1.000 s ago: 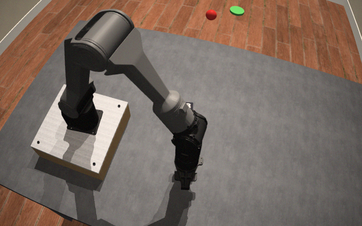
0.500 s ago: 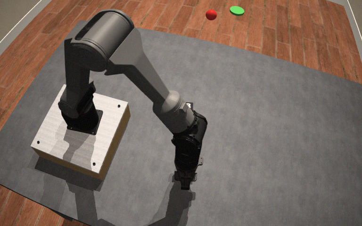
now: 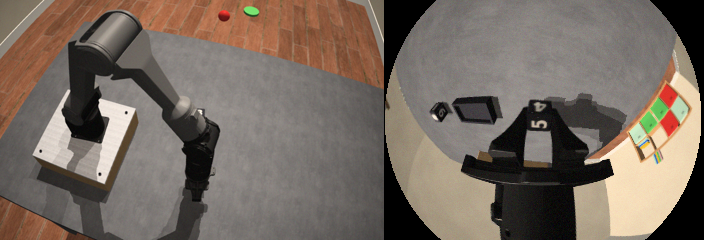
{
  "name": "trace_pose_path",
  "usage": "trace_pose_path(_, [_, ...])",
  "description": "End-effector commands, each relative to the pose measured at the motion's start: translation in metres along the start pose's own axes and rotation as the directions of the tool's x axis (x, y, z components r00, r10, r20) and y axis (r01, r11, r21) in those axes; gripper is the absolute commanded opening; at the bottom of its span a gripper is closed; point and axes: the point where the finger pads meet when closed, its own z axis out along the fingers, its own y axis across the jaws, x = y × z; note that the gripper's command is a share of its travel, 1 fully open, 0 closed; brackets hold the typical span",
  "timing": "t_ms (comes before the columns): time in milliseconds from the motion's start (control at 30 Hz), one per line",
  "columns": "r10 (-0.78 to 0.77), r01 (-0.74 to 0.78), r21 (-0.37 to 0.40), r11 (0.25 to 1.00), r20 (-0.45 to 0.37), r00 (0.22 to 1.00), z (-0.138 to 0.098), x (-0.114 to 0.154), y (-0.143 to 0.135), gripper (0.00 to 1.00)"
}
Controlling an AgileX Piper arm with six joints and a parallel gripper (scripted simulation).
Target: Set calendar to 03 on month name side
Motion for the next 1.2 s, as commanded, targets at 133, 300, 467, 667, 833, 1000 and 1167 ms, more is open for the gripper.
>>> trace_pose_path(133, [0.000,0.000,0.000,1.000,-0.001,1.000,0.001,0.001,0.000,0.34])
trace_pose_path(300, [0.000,0.000,0.000,1.000,-0.001,1.000,0.001,0.001,0.000,0.34])
trace_pose_path(467, [0.000,0.000,0.000,1.000,-0.001,1.000,0.001,0.001,0.000,0.34])
trace_pose_path(667, [0.000,0.000,0.000,1.000,-0.001,1.000,0.001,0.001,0.000,0.34])
trace_pose_path(833, [0.000,0.000,0.001,1.000,0.000,1.000,-0.001,0.000,0.000,0.34])
trace_pose_path(1000, [0.000,0.000,0.001,1.000,0.004,1.000,-0.017,-0.001,0.000,0.34])
trace_pose_path(1167, [-0.001,0.001,0.001,1.000,0.004,1.000,-0.044,-0.001,0.000,0.34])
